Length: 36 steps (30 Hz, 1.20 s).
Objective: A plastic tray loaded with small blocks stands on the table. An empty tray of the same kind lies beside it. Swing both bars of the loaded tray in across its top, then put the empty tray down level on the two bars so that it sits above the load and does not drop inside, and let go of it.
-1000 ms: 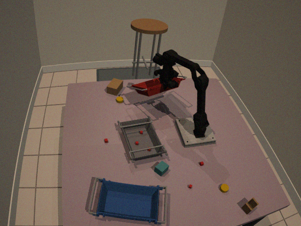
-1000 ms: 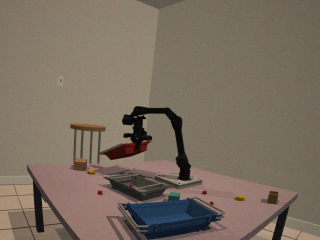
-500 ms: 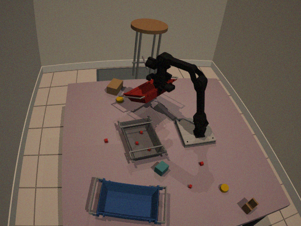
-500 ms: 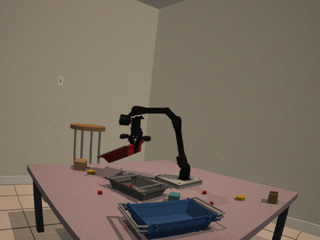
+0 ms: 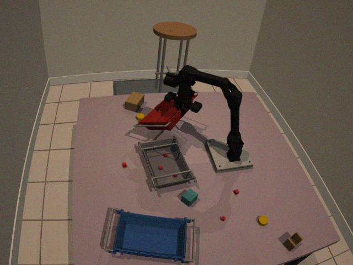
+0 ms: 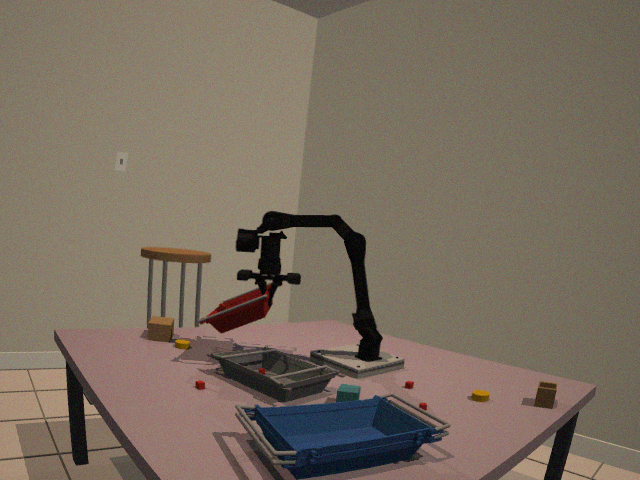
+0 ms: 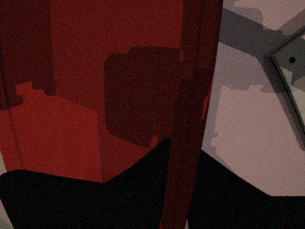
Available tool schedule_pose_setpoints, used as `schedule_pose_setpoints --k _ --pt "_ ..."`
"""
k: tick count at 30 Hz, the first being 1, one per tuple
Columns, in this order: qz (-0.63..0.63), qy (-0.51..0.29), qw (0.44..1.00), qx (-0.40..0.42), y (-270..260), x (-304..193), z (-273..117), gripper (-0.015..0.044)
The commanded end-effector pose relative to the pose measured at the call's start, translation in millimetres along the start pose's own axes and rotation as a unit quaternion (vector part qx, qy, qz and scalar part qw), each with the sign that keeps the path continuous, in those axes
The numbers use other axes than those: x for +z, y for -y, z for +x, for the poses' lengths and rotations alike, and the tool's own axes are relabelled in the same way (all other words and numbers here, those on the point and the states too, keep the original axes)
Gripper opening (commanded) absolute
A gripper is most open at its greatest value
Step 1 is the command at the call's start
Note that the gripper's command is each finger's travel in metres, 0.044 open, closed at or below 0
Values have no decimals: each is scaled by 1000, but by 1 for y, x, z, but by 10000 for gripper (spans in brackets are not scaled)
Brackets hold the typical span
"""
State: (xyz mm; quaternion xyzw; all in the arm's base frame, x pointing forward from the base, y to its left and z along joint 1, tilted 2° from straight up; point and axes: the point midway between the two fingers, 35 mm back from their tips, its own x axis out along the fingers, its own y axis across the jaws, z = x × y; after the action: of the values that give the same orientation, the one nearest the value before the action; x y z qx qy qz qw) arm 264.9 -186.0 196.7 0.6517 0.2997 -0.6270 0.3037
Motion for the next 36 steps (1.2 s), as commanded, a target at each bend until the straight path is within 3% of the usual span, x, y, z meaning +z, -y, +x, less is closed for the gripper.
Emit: schedule_pose_setpoints --k 1,36 --pt "-37 1 999 11 2 -15 -4 0" --pt "-316 -4 949 11 50 -139 -5 0"
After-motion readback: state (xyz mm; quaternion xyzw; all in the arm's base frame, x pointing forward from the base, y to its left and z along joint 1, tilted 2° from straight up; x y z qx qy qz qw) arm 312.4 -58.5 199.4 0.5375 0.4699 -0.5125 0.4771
